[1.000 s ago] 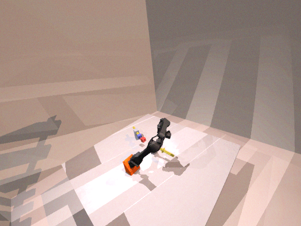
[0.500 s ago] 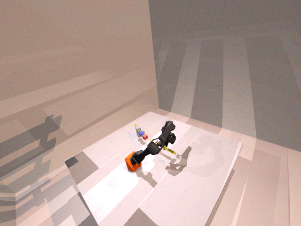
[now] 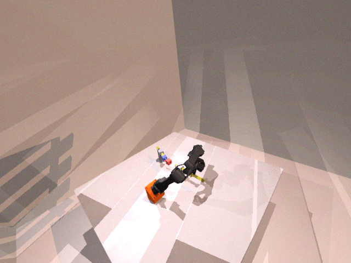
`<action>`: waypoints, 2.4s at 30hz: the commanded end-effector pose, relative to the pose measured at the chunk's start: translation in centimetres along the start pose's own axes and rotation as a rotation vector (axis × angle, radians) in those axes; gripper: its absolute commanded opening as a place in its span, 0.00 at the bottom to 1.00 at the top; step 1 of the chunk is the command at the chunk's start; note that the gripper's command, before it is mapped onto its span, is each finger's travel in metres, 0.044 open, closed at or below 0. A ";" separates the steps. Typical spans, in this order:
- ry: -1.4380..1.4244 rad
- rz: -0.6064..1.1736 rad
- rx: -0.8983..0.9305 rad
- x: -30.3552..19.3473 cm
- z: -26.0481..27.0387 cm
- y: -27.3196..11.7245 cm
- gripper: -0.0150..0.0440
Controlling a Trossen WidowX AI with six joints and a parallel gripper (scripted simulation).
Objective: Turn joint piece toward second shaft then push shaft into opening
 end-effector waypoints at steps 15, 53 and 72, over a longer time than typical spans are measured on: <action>-0.004 0.000 0.004 0.1 -0.1 2.0 0.25; -0.016 0.073 0.235 0.4 -1.2 -8.7 0.70; -0.008 0.404 0.093 -12.7 0.8 -6.0 1.00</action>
Point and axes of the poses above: the point midway between the two fingers, 35 mm back from their tips, its own y axis out along the fingers, its own z axis across the jaws, x = y × z, the point moved 3 cm from there along -y, back along the fingers, and after that the axes turned 1 degree about y, right-handed, at the moved point
